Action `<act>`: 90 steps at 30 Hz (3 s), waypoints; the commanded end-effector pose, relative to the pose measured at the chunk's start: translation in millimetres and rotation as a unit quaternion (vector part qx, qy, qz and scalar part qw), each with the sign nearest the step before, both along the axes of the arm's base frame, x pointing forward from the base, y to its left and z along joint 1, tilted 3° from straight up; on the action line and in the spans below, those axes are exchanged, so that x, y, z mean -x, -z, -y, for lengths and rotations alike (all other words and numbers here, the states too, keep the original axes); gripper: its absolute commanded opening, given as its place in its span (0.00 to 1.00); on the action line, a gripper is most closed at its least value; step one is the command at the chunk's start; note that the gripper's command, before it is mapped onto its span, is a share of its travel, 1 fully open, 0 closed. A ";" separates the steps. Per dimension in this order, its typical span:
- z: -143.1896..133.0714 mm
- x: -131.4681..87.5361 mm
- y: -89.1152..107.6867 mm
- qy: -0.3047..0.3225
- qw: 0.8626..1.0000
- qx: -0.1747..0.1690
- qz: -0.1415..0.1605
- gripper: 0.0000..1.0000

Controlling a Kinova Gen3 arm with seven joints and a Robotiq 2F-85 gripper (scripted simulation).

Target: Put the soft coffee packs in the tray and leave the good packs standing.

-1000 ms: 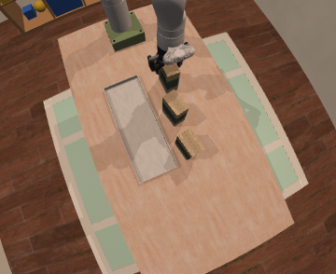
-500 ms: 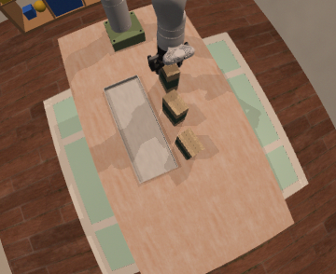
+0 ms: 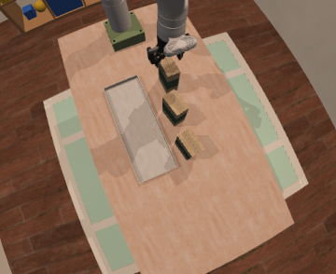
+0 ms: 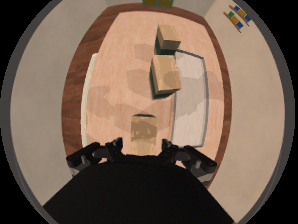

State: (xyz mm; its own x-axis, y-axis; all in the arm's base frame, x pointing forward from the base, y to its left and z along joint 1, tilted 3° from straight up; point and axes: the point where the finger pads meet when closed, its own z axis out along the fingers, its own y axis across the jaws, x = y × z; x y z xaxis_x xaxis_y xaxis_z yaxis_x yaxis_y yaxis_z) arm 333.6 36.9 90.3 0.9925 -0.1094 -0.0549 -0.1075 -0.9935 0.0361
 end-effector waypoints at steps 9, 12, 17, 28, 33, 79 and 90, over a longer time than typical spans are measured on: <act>1.9 -8.7 -44.1 0.005 1.000 0.001 0.013 0.81; 1.9 -8.7 -44.2 0.005 1.000 0.001 0.013 0.81; 1.9 -8.7 -44.2 0.005 1.000 0.001 0.013 0.81; 25.1 -81.7 -45.6 -0.050 0.999 -0.004 0.013 0.81; 42.5 -114.1 -43.8 -0.073 0.997 -0.004 0.012 0.81; 58.0 -134.1 -4.3 -0.088 0.996 -0.003 0.010 0.81; 58.0 -134.1 -4.3 -0.088 0.996 -0.003 0.010 0.81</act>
State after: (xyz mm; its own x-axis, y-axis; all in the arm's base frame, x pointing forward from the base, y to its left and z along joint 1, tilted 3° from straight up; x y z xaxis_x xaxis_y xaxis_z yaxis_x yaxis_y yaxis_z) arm 467.2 -21.1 93.8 0.9971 0.0660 -0.0371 0.0670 -0.9973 0.0289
